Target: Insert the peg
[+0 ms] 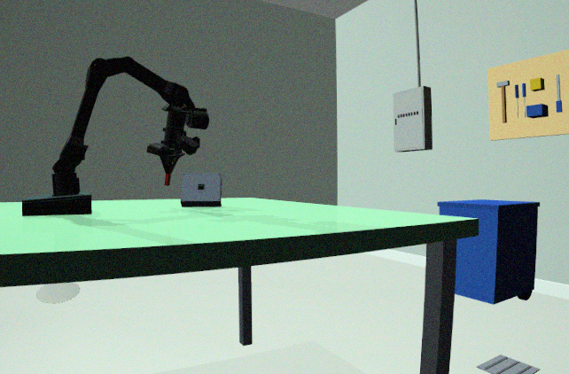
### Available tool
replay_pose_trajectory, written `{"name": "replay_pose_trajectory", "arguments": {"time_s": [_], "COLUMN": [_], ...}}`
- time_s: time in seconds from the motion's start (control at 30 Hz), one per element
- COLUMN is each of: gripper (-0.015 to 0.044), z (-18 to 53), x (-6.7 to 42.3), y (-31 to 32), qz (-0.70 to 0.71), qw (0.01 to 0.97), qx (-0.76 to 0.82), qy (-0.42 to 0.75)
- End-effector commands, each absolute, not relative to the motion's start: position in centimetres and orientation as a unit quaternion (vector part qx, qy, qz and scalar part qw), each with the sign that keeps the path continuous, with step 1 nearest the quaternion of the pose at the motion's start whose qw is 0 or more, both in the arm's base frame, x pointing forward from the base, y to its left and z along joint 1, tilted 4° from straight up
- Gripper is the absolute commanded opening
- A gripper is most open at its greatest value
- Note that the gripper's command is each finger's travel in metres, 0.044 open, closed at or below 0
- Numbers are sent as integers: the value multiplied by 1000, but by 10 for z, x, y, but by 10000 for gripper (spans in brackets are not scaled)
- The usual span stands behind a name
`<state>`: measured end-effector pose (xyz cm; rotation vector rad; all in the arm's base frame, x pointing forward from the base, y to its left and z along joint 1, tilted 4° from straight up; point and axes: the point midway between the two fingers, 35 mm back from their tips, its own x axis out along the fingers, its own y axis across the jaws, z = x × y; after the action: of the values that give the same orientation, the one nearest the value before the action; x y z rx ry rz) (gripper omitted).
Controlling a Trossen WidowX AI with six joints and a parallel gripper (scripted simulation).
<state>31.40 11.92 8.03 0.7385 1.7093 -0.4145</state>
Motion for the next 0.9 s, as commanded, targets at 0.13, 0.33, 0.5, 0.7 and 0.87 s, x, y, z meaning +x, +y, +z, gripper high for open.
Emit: {"name": "replay_pose_trajectory", "arguments": {"time_s": [0.13,0.33,0.5,0.7,0.87], "gripper": [0,0,0,0,0], "z": [80,79,79,79,79], "x": [319,323,326,330,333], "y": [114,109,105,100,95], "qz": [-188,-196,-202,-210,-215], "qw": [558,541,527,509,494], "qx": [352,378,400,426,447], "qy": [728,725,722,718,714]}}
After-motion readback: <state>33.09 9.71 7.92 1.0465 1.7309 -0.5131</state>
